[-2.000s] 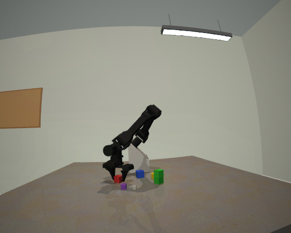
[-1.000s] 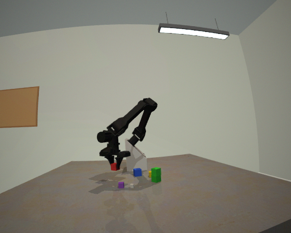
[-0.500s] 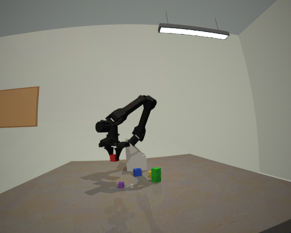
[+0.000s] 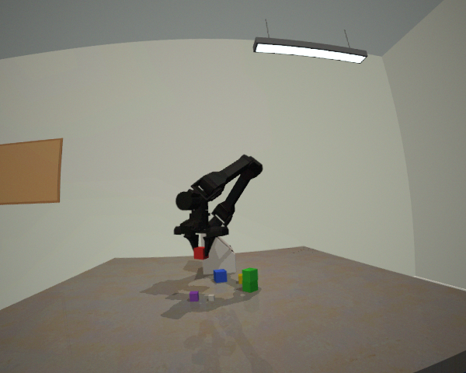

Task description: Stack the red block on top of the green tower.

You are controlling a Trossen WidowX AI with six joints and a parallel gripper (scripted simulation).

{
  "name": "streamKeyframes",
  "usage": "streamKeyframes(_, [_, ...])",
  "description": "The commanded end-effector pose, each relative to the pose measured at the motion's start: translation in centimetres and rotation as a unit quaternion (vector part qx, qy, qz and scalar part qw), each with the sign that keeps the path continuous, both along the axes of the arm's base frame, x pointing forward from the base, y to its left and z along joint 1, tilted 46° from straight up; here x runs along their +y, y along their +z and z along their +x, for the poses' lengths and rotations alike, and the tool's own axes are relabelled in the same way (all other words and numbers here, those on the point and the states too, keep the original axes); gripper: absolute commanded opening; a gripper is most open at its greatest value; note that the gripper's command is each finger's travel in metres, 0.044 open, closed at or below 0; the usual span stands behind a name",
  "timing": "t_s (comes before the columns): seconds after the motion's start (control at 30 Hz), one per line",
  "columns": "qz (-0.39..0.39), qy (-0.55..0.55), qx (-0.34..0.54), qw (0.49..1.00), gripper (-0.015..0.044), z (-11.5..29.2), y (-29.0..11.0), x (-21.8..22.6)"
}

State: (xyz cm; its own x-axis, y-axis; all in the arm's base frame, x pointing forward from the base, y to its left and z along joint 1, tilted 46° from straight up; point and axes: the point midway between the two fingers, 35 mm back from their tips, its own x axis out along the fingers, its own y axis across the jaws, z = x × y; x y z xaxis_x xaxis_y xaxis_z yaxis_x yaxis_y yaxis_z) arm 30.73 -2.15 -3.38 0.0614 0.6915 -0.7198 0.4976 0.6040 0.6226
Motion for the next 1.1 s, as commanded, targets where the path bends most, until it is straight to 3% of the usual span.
streamKeyframes(0.0, [-0.002,-0.005,-0.004,1.0,0.0,1.4,2.0,1.4])
streamKeyframes(0.57, [0.019,-0.028,0.009,0.999,0.0,3.5,11.5,10.7])
streamKeyframes(1.07, [0.02,-0.028,0.009,0.999,0.0,3.8,9.1,13.4])
